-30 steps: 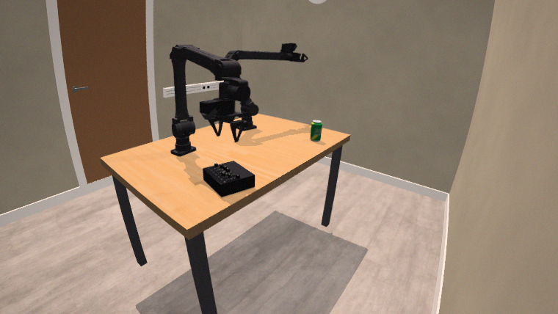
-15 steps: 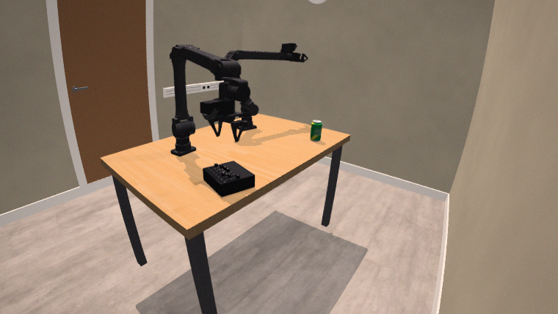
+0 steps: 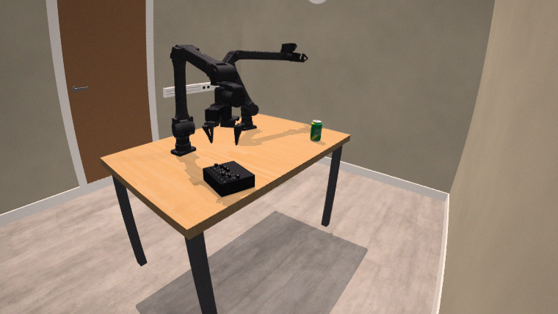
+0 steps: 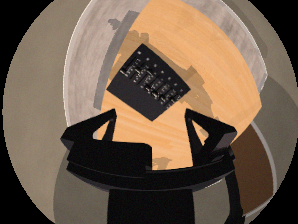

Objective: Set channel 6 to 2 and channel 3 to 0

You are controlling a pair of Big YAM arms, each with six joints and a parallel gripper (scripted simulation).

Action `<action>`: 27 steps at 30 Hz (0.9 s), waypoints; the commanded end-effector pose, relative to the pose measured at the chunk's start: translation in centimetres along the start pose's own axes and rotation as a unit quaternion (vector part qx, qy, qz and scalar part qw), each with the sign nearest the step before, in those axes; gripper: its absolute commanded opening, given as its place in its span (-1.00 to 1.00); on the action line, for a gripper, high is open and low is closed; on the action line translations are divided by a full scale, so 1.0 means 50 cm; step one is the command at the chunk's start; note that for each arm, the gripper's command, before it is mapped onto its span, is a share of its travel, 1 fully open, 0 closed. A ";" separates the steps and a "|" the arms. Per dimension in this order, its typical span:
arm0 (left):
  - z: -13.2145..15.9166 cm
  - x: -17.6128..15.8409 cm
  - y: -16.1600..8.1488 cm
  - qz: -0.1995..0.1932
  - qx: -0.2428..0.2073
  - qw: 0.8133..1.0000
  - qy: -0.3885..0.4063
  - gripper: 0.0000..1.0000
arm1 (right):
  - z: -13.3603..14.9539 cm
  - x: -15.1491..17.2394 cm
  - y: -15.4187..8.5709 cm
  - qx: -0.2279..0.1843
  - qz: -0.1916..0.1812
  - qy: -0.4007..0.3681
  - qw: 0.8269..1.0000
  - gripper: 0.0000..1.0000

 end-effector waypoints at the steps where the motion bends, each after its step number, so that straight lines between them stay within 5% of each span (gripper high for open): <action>1: -0.018 0.002 -0.006 0.002 -0.019 1.000 -0.004 1.00 | -0.024 -0.016 0.020 0.007 -0.007 -0.139 0.990 1.00; 11: -0.018 0.002 -0.006 0.002 -0.019 1.000 -0.004 1.00 | -0.055 -0.055 0.057 0.003 -0.015 -0.359 0.933 1.00; 13: -0.018 0.002 -0.006 0.002 -0.019 1.000 -0.004 1.00 | -0.055 -0.055 0.057 0.003 -0.015 -0.359 0.933 1.00; 14: -0.018 0.002 -0.006 0.002 -0.019 1.000 -0.004 1.00 | -0.083 -0.042 0.021 -0.003 -0.016 -0.410 0.912 1.00; 19: -0.018 0.002 -0.006 0.002 -0.019 1.000 -0.004 1.00 | -0.074 -0.079 0.088 0.004 -0.018 -0.512 0.859 1.00; 27: -0.018 0.002 -0.006 0.002 -0.019 1.000 -0.004 1.00 | -0.103 -0.099 0.095 -0.005 -0.021 -0.659 0.752 1.00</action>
Point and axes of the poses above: on each arm, the point where the finger pads meet when closed, its own y axis out along the fingers, its own x axis across the jaws, z = x × y, the point moved 8 cm from there along -y, back along the fingers, and after that the axes turned 10 degrees about -y, right-handed, at the moved point
